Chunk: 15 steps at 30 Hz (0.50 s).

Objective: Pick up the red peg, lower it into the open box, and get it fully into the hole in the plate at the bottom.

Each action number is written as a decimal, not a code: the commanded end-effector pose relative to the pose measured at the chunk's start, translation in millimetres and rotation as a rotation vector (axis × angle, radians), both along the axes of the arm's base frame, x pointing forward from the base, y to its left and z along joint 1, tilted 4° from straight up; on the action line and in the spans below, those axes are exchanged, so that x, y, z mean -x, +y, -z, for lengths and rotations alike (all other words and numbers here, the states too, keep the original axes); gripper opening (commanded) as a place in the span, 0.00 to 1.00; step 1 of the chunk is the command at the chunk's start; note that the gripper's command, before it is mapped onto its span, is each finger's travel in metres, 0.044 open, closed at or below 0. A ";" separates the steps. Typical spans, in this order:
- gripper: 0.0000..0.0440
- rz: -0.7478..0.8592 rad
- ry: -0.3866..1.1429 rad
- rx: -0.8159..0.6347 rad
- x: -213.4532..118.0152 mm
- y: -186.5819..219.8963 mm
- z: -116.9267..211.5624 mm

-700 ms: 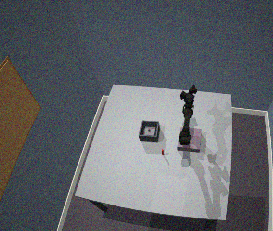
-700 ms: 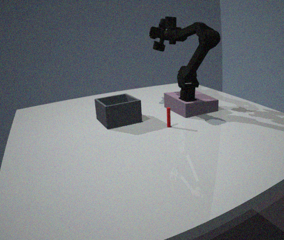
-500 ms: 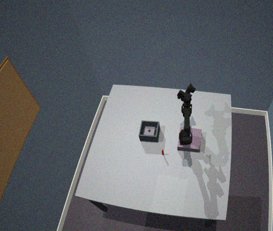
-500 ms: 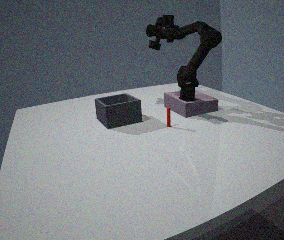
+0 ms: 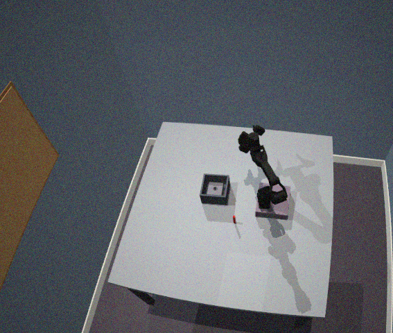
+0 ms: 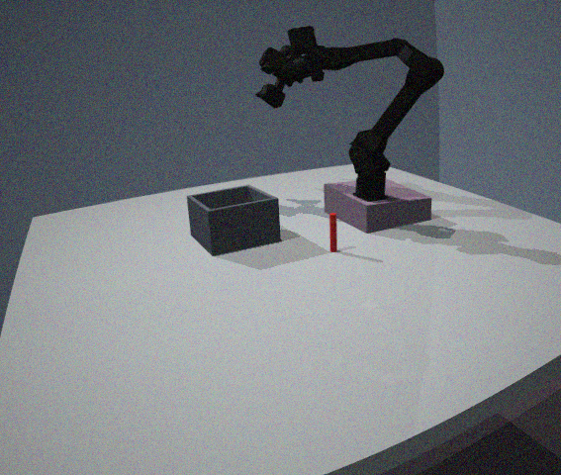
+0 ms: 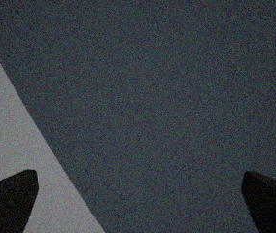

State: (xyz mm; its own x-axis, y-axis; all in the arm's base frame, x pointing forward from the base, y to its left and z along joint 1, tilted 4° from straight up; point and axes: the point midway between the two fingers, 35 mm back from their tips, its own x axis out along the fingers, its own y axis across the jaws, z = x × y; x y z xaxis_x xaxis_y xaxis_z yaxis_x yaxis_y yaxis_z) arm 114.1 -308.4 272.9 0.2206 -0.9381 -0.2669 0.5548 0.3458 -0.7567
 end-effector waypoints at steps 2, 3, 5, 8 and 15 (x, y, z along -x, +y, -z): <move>1.00 -0.047 -0.065 -0.098 -30.2 13.6 11.2; 1.00 -0.060 -0.082 -0.124 -38.1 18.4 13.7; 1.00 -0.084 -0.114 -0.176 -53.6 28.9 18.7; 1.00 -0.117 -0.159 -0.258 -76.0 47.1 26.0; 1.00 -0.166 -0.240 -0.455 -119.2 99.1 42.9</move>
